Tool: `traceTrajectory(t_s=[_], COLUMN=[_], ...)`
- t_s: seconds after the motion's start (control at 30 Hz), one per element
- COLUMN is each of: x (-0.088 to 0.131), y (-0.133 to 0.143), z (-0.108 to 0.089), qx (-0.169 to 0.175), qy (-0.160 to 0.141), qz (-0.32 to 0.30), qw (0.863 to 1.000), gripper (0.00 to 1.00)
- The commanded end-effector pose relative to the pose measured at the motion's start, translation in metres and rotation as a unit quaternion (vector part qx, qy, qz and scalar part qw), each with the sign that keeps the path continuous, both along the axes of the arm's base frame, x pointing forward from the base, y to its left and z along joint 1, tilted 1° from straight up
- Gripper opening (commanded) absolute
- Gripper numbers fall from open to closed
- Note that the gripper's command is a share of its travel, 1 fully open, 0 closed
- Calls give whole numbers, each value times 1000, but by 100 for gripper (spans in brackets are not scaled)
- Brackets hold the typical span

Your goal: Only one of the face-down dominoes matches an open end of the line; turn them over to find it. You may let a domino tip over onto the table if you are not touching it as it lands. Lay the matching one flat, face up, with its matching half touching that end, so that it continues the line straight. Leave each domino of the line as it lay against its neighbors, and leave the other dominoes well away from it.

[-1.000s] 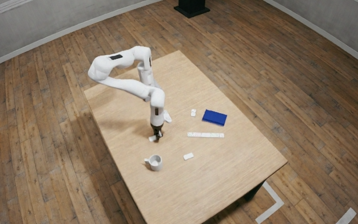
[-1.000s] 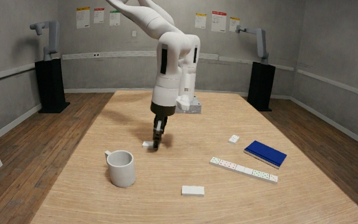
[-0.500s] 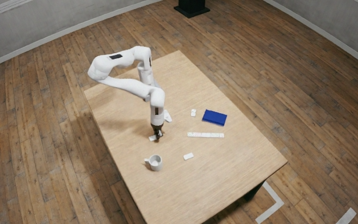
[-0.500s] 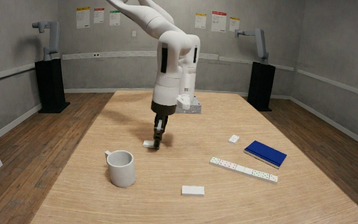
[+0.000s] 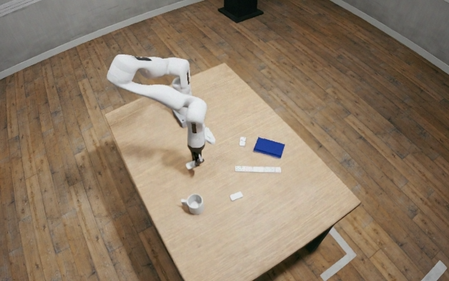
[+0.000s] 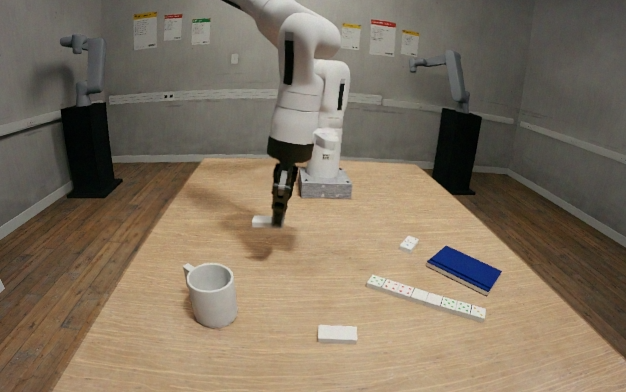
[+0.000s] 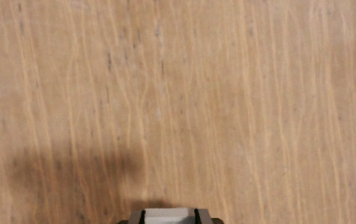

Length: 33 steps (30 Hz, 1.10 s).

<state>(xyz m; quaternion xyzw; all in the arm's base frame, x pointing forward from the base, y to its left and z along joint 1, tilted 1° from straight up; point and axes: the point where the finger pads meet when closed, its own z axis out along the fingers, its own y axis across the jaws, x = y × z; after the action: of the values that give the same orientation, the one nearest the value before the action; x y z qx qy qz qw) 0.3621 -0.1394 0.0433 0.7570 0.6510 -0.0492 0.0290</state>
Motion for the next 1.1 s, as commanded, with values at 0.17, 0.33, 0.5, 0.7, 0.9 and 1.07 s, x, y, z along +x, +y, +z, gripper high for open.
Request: traceTrajectory(t_s=[0.17,0.33,0.5,0.7,0.9,1.07], x=[2,2,2,2,3,1], y=[-10,-10,-8,-8,-8,-8], z=[41,50,50,50,50,49], qx=[-9,-9,-7,-7,-7,-4], qy=[-4,-3,-4,-4,-5,-6], qz=[-4,-5,-3,-3,-3,-5], qw=[1000,1000,1000,1000,1000,1000], gripper=[31,31,31,31,31,31])
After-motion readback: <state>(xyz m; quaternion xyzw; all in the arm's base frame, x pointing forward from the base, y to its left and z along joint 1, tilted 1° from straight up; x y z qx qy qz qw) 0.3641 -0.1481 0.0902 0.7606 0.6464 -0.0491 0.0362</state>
